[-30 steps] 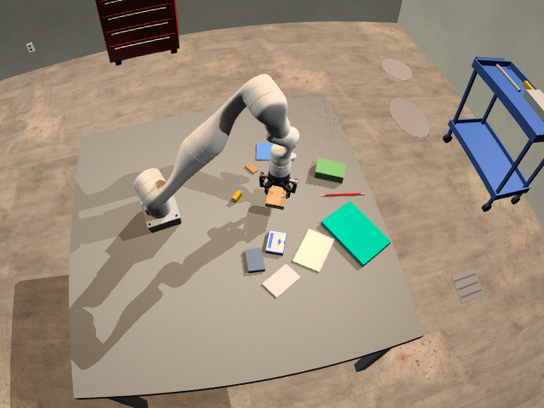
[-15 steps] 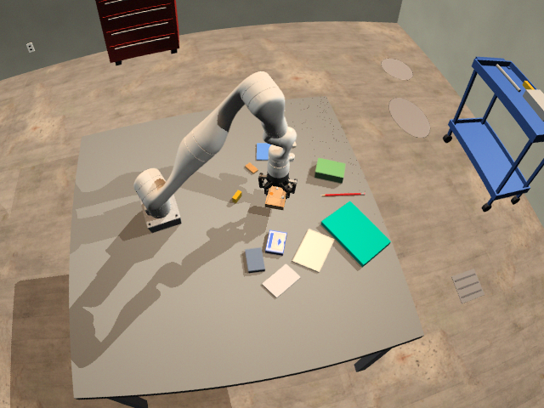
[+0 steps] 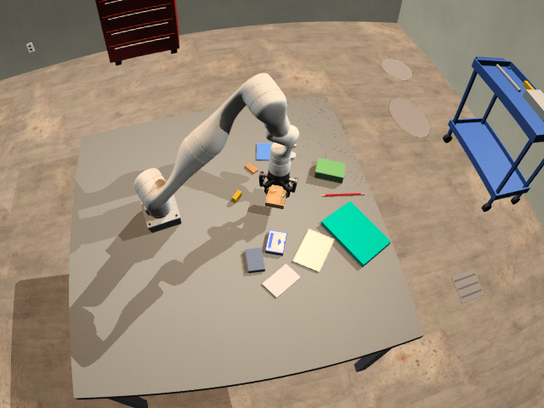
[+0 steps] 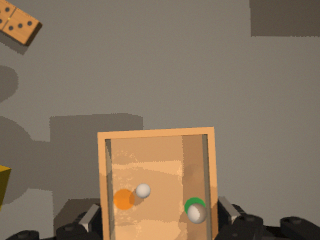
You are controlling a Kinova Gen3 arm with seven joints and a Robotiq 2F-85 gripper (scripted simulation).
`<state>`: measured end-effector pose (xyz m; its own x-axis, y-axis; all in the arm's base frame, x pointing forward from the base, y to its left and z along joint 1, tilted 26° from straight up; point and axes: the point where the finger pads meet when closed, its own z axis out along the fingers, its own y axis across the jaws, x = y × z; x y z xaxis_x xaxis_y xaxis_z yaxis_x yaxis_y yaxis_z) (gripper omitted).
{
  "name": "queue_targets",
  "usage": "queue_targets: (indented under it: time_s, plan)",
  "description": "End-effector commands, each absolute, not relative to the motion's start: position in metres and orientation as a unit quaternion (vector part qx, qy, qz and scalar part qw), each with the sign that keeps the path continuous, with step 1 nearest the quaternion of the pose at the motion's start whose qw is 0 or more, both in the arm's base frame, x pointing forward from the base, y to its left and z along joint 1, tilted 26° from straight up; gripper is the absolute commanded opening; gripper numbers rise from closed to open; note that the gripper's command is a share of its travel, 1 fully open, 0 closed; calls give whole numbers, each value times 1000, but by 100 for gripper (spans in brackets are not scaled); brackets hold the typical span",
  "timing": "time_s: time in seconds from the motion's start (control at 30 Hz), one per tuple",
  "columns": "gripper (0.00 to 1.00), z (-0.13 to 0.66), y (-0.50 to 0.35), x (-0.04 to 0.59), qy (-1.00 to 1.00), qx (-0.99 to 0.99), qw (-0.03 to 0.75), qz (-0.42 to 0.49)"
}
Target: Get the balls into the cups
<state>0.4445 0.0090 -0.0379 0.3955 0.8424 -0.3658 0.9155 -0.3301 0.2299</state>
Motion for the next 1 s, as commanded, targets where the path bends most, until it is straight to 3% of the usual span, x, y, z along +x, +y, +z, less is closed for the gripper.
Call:
queue_targets:
  time_s: [0.0,0.97]
  plan:
    - [73,-37,7,445,541,812,201,-88]
    - [73,-37,7,445,541,813,199,-89]
